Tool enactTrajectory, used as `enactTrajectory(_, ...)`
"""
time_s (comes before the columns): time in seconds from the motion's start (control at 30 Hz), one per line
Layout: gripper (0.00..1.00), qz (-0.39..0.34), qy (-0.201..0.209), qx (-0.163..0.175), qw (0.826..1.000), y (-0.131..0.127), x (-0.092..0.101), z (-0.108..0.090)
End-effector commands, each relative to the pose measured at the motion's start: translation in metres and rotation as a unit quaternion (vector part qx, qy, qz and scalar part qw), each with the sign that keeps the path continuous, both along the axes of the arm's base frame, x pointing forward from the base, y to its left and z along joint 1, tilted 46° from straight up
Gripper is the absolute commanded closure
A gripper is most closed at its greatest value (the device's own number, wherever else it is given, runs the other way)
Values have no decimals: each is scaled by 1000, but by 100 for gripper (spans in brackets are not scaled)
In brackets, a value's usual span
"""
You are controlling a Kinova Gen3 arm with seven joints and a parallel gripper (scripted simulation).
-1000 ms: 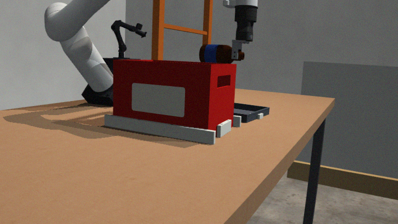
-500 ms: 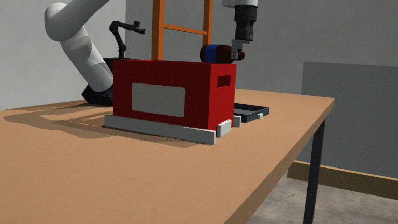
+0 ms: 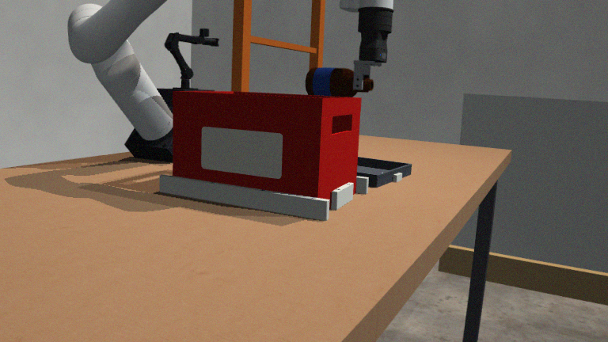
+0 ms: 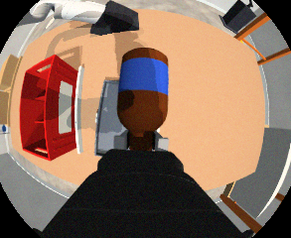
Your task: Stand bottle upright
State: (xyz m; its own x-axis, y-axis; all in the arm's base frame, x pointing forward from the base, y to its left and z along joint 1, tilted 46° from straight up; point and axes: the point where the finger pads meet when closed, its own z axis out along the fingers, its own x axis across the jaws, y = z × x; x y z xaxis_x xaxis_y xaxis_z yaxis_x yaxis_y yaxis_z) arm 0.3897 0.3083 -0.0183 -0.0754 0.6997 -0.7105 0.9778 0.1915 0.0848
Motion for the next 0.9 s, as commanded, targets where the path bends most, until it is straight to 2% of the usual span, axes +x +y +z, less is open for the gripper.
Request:
enactTrajectory(0.0, 100, 1, 0, 1, 1000, 1, 0, 1)
enactTrajectory(0.63, 100, 0, -1, 1, 1000, 1, 0, 1)
enactTrajectory(0.87, 100, -18, -19, 6, 1000, 1, 0, 1)
